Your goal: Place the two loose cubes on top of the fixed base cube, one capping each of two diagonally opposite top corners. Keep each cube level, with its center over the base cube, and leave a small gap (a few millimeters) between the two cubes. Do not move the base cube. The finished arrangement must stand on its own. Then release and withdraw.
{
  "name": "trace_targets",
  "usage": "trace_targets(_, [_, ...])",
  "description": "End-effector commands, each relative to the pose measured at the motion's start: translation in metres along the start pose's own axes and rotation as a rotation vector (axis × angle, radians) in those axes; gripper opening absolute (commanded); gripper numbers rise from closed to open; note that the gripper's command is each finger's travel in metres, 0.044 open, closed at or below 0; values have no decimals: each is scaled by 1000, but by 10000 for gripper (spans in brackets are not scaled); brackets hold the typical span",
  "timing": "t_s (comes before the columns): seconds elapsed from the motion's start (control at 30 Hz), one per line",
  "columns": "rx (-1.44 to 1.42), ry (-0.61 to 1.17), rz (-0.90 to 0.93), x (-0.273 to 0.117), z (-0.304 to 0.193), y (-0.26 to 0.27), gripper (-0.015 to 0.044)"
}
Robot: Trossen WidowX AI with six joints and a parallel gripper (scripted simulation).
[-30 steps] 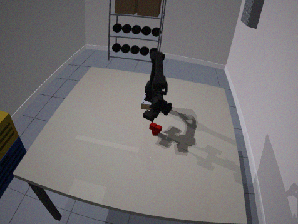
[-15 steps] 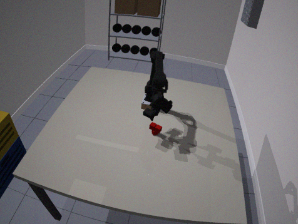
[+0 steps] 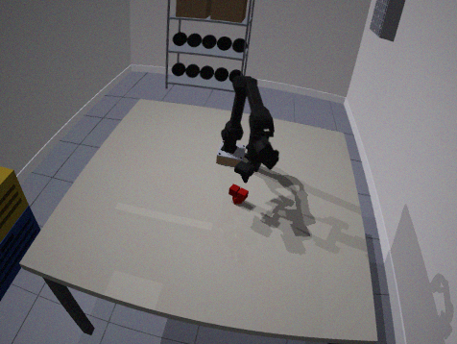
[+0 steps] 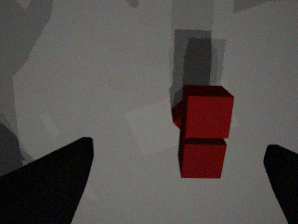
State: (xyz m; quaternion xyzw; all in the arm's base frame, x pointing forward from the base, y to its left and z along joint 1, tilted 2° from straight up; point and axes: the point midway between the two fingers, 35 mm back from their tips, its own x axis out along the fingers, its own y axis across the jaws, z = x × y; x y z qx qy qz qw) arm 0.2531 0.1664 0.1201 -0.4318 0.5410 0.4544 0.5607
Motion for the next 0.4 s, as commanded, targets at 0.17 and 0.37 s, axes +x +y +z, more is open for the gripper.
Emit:
trace_targets(0.17, [-11, 4, 15, 1, 60, 62, 400])
trace_targets(0.37, [-11, 4, 15, 1, 60, 62, 400])
